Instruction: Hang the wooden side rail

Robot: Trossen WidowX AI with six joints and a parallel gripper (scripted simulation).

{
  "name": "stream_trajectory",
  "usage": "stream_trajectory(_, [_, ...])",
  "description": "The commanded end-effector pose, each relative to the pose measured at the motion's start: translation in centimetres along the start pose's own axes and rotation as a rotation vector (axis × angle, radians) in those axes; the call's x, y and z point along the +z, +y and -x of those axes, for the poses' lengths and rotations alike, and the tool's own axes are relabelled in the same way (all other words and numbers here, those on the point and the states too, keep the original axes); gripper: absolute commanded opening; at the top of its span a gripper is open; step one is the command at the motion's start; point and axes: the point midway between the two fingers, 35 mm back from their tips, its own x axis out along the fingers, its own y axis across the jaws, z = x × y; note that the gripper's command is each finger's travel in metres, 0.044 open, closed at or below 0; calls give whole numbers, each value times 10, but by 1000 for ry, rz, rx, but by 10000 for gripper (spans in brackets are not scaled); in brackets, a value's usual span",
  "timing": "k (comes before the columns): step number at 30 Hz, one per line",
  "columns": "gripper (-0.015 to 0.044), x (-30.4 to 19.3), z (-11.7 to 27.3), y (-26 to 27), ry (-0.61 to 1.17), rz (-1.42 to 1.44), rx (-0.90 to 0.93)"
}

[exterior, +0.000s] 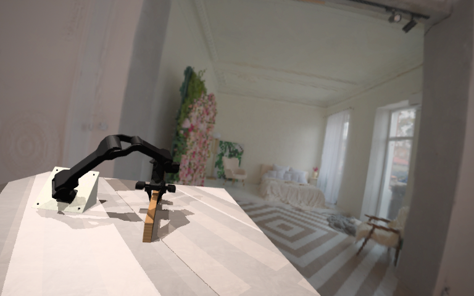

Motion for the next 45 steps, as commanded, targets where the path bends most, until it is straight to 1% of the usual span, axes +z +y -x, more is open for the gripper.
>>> stream_trajectory(1, [0,-2,9,3,1,-4,23])
stream_trajectory(45, [0,-2,16,2,1,-4,23])
